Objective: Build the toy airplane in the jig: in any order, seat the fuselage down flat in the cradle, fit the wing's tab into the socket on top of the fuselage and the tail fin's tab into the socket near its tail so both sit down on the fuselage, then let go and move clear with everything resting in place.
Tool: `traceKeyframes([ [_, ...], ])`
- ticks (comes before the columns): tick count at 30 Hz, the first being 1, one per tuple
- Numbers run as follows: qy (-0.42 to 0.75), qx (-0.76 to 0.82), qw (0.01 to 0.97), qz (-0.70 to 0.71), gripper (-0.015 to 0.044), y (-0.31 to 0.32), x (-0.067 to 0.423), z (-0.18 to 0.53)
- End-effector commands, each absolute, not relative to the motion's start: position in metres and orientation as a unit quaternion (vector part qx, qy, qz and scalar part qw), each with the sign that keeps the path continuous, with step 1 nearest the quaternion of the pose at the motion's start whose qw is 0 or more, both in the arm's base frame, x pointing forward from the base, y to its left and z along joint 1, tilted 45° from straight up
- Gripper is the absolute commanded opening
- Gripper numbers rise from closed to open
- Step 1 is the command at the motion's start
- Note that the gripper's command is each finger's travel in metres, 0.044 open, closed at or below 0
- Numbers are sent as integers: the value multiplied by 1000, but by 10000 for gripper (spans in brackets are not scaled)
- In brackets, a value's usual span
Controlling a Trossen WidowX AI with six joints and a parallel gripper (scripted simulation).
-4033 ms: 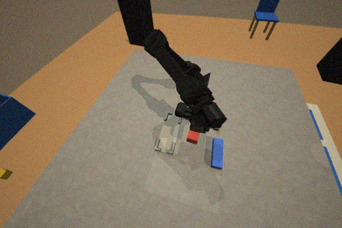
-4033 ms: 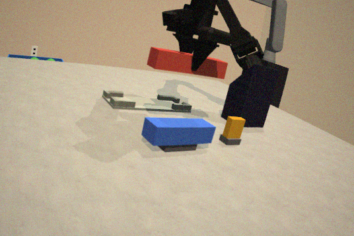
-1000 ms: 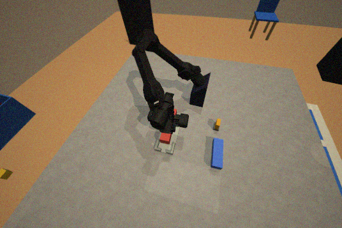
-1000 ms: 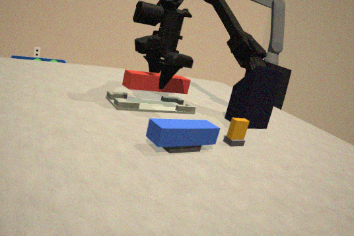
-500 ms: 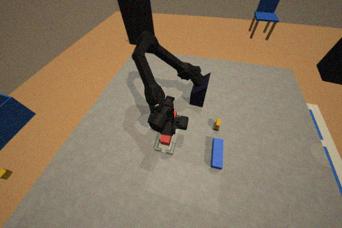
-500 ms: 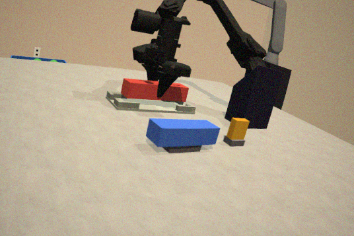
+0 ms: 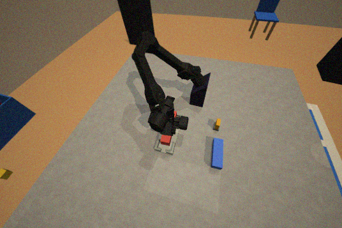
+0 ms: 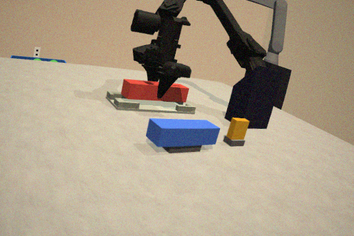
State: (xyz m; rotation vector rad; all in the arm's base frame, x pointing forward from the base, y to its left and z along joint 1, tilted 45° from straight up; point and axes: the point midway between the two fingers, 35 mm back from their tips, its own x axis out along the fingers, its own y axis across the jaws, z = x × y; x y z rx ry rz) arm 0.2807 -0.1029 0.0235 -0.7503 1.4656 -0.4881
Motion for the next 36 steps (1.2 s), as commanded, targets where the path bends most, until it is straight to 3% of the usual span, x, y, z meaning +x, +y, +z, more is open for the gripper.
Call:
traceKeyframes([
  [1, 646, -330, 654, -216, 138, -103, 281, 24],
  [13, 646, -330, 654, -216, 440, -103, 281, 24],
  [21, 646, -330, 654, -215, 440, -101, 281, 25],
  [28, 648, -331, 653, -211, 440, -33, 276, 90],
  [36, 647, -332, 653, -212, 440, -23, 273, 94],
])
